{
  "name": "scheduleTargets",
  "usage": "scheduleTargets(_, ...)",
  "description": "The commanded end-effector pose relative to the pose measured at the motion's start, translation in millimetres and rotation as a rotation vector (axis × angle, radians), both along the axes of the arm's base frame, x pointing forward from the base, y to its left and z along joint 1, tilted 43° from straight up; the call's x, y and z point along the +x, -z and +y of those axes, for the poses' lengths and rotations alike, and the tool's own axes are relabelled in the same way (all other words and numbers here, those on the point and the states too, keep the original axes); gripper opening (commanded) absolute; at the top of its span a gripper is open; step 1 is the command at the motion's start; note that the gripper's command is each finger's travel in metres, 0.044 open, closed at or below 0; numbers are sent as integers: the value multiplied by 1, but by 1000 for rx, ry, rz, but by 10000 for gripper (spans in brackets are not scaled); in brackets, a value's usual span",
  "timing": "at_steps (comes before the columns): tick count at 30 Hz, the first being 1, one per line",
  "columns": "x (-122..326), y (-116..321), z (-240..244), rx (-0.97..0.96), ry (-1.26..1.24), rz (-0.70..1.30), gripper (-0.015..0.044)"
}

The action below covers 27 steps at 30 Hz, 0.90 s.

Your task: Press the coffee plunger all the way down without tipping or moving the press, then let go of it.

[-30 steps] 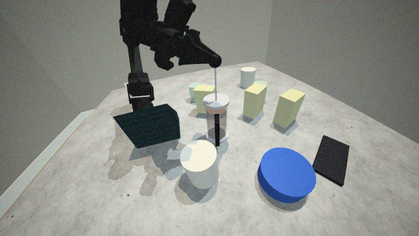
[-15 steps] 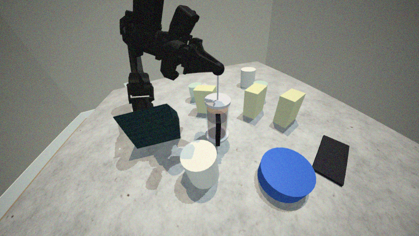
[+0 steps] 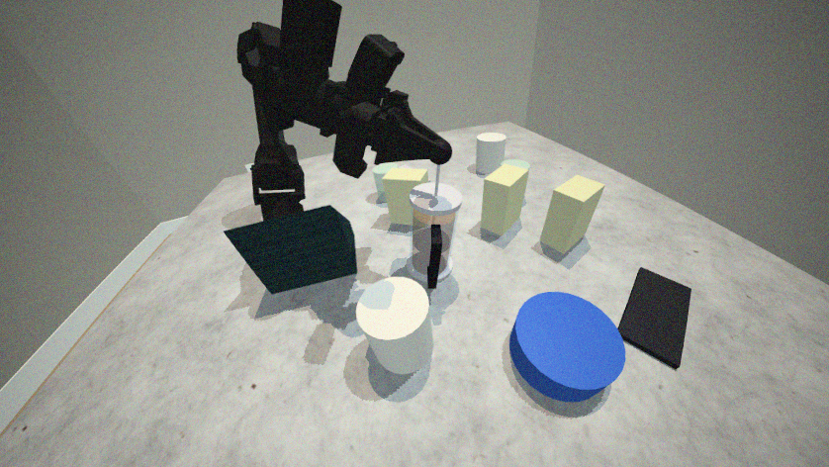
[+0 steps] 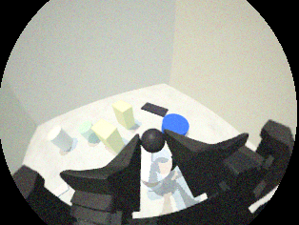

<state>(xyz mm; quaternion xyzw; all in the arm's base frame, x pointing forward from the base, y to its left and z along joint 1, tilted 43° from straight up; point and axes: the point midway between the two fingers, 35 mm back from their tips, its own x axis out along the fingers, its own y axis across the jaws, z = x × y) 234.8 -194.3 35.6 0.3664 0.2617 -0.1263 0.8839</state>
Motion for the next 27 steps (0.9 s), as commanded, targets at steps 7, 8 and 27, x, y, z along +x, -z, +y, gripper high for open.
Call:
scheduleTargets(7,2,26,23,88,-20,49,125)
scheduleTargets(8,3,26,23,88,-20,48,125)
scheduleTargets(27,6,28,18,88,-21,47,125)
